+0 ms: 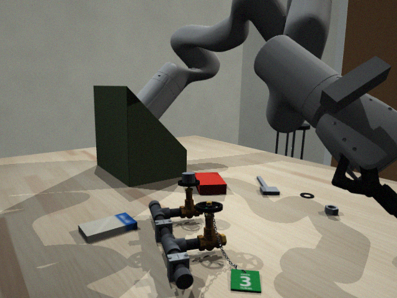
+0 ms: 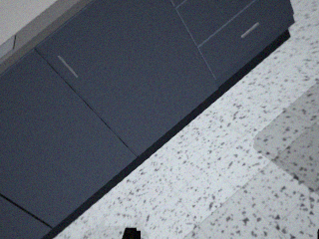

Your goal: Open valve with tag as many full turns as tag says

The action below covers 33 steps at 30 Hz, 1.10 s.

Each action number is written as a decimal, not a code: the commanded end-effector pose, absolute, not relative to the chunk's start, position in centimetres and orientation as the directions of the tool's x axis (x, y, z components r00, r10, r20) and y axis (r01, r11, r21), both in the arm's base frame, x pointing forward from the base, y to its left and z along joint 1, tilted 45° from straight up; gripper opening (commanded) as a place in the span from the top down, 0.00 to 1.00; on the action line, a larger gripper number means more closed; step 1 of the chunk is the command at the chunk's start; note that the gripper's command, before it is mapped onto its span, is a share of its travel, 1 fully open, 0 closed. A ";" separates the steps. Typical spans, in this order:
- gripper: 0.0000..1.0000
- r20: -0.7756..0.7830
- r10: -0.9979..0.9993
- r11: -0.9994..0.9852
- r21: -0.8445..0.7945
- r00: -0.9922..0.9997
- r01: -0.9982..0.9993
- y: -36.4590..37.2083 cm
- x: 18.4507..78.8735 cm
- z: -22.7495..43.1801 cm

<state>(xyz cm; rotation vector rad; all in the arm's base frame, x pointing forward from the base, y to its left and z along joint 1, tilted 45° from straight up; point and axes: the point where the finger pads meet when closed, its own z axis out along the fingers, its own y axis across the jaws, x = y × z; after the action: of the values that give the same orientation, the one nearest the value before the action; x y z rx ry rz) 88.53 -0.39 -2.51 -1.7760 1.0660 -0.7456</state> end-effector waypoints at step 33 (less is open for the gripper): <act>0.00 0.142 -0.337 -0.546 -0.835 0.931 -0.071 -1.4 79.5 -5.4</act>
<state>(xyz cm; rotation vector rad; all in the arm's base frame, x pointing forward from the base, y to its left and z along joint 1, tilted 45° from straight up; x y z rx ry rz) 80.85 -0.70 -4.95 -2.0961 0.3716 -0.4179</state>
